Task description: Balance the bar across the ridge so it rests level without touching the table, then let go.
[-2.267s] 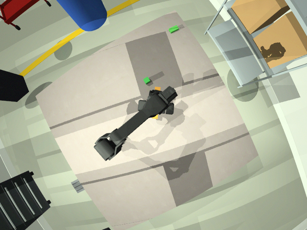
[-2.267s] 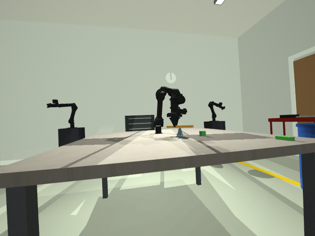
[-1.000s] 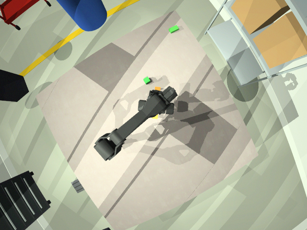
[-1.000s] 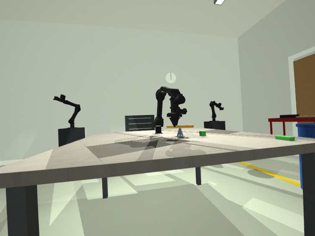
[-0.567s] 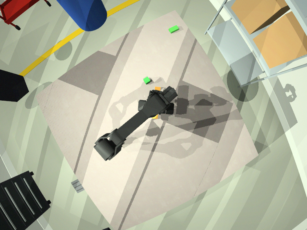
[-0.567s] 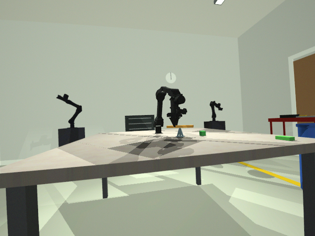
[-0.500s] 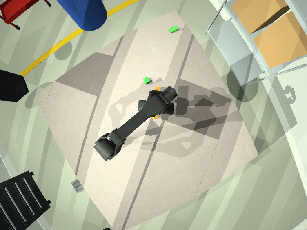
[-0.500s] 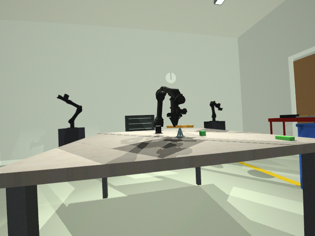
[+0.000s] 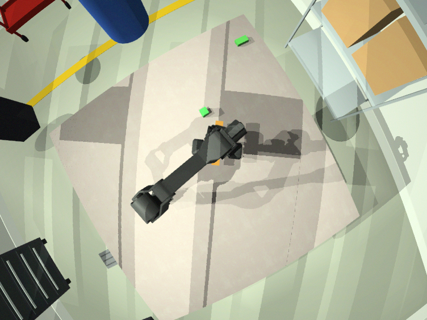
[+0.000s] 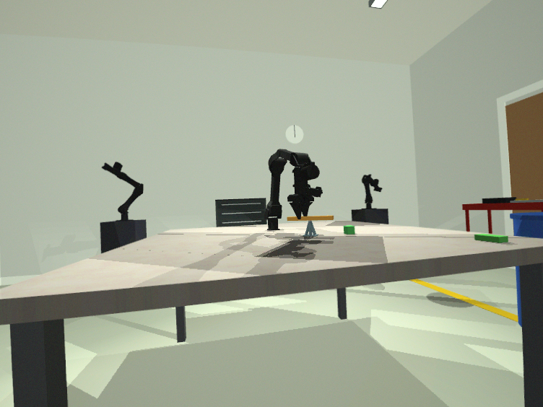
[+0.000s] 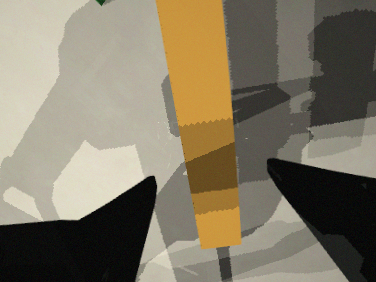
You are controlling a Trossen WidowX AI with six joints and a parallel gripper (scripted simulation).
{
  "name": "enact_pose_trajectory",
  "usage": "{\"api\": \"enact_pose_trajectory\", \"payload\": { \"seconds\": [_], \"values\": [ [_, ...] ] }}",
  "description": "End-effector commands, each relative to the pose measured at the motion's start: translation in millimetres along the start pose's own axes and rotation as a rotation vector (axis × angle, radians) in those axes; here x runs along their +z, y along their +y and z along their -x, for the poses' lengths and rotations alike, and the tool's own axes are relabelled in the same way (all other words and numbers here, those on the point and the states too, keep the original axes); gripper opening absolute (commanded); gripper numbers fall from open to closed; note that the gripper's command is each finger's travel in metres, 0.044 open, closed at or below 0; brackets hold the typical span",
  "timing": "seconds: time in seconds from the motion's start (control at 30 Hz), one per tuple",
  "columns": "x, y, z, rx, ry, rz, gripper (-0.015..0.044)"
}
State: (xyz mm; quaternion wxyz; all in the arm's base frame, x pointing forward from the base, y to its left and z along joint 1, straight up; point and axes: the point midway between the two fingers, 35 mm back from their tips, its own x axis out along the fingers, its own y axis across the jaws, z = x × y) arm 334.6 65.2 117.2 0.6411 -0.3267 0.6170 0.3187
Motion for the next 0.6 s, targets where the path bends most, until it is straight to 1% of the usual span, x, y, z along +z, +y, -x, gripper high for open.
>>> {"api": "enact_pose_trajectory", "payload": {
  "seconds": [0.0, 0.2, 0.27, 0.57],
  "values": [
    [1.9, -1.8, 15.3, -0.003, -0.003, 0.000, 0.0440],
    [1.4, -1.5, 83.7, -0.013, -0.014, 0.000, 0.0440],
    [-0.4, 0.2, 97.4, -0.015, -0.016, 0.000, 0.0440],
    [-0.6, 0.4, 99.1, -0.015, -0.016, 0.000, 0.0440]
  ]
}}
